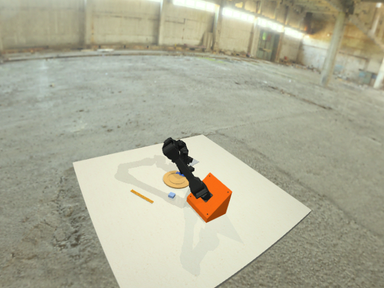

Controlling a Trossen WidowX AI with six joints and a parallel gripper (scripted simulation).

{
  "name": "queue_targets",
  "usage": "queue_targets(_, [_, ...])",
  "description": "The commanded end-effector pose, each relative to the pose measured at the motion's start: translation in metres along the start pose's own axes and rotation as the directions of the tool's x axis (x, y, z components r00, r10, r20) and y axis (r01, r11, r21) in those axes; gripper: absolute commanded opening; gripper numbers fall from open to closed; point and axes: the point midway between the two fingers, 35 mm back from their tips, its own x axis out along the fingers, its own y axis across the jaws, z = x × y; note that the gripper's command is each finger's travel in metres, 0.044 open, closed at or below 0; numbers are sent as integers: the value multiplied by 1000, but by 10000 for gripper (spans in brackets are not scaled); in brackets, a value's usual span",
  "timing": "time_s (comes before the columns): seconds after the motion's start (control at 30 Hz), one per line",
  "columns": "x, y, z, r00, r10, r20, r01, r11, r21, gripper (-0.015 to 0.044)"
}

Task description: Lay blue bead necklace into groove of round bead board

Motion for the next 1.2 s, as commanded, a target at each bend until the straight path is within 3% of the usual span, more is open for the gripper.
queue_targets(0.0, [3,-1,-2,1000,-1,-4,1,1000,3,0])
queue_targets(0.43, [15,-1,-2,1000,0,-5,1,1000,3,0])
queue_targets(0.97, [5,0,-2,1000,1,-2,-1,1000,1,420])
queue_targets(1.17, [1,-1,-2,1000,-1,-4,1,1000,3,440])
